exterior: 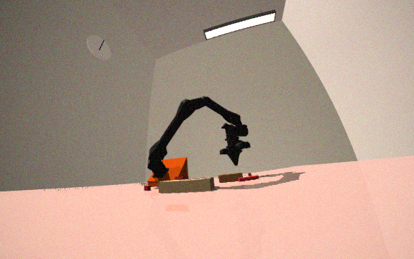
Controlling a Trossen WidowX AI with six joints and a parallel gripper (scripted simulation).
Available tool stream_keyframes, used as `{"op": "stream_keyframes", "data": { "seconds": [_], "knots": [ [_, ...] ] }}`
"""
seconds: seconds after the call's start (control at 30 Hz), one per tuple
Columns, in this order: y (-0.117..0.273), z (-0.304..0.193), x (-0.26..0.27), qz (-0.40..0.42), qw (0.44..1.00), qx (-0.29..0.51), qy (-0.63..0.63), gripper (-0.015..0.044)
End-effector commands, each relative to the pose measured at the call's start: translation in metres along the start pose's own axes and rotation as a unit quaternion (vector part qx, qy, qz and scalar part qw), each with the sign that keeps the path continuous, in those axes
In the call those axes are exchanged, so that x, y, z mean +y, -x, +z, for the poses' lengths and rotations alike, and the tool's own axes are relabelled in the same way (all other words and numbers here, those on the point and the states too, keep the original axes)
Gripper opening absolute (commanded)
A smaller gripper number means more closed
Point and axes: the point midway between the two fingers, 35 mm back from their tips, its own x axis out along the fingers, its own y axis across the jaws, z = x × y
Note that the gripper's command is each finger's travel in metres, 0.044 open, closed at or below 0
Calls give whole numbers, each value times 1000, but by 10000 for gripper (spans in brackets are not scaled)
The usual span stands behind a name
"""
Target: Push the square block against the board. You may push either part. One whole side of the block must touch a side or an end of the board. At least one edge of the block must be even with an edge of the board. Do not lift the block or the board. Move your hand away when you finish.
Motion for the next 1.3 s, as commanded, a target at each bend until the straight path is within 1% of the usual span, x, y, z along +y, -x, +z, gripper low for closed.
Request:
{"op": "stream_keyframes", "data": {
  "seconds": [0.0,0.23,0.5,0.73,0.77,0.83,0.9,1.27],
  "knots": [
    [-2,3,-14,-3,997,3,-78,0],
    [-3,7,-35,-4,980,3,-198,0],
    [-4,9,-57,-6,947,3,-321,0],
    [-7,10,-58,-6,946,3,-324,0],
    [-16,10,-58,-6,946,3,-324,0],
    [-47,10,-59,-7,946,3,-325,0],
    [-59,9,-59,-7,946,3,-325,0],
    [-58,5,-54,-7,946,3,-325,0]
  ]
}}
